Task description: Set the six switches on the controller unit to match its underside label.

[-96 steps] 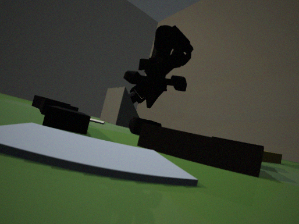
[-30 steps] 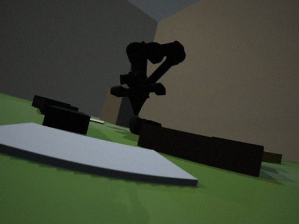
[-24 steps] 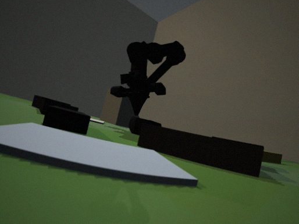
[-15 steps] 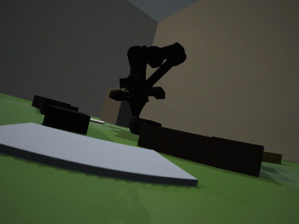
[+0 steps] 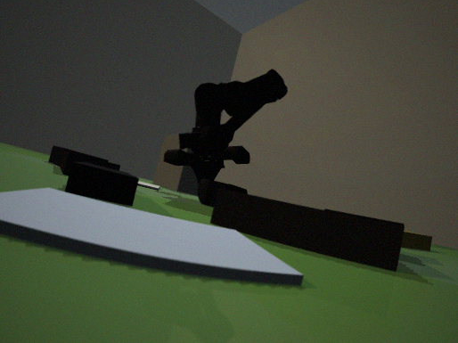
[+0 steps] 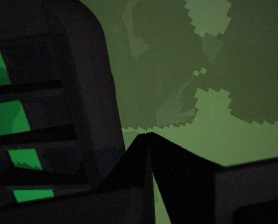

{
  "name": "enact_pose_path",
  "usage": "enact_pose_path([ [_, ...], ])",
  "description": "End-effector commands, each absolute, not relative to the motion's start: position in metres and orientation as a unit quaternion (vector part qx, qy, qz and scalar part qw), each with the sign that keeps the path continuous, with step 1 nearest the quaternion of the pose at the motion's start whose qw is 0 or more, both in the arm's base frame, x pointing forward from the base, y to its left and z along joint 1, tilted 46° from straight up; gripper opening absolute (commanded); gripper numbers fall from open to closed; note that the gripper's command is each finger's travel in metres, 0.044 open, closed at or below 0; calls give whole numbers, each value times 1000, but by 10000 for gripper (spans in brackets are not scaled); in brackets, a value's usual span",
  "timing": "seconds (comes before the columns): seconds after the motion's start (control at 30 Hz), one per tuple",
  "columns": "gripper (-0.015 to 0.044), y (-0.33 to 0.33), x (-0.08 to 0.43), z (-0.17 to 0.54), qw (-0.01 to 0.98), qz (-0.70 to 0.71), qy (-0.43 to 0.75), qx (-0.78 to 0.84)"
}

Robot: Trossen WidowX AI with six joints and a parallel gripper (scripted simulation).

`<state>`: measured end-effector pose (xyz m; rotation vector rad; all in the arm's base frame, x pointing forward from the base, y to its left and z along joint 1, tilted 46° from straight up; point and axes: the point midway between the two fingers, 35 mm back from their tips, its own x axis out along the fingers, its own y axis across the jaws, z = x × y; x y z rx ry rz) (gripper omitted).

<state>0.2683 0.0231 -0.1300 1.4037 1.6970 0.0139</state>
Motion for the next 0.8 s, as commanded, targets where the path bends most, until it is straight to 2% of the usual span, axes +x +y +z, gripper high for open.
enact_pose_path([
  [0.0,0,26,267,-132,450,5,687,571],
  [0.77,0,31,276,-128,450,5,687,571],
])
